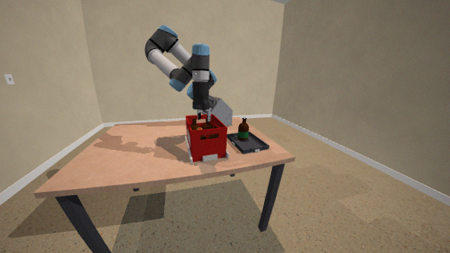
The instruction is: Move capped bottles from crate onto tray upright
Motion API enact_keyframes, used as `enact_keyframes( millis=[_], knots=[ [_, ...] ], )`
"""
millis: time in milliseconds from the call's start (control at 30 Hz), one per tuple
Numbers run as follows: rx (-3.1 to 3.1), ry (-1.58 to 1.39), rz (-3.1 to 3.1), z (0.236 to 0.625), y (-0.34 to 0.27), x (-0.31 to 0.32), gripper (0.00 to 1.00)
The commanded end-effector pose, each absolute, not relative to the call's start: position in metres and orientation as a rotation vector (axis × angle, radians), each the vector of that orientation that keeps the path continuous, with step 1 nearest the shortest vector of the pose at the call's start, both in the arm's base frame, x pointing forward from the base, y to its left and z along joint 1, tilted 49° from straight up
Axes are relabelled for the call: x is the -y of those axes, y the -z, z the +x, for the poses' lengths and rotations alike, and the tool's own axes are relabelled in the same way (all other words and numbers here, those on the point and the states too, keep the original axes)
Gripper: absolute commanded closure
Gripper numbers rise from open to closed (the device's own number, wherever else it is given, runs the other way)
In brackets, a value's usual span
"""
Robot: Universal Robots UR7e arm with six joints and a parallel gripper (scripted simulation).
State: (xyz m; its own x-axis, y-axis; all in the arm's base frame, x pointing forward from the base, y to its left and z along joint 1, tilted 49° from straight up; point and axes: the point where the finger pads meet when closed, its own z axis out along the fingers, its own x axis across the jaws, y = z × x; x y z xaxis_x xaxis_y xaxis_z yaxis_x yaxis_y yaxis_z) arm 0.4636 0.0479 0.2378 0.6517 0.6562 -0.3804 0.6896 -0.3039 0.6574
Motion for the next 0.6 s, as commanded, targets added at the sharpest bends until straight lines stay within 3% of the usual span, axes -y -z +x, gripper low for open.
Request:
enact_keyframes(
  millis=[0, 567],
  knots=[
    [-1.047, 0.048, 2.025, 0.4648, -0.2508, -0.0364, 0.00],
    [-1.047, 0.048, 2.025, 0.4645, -0.2553, -0.0313, 0.00]
  ],
)
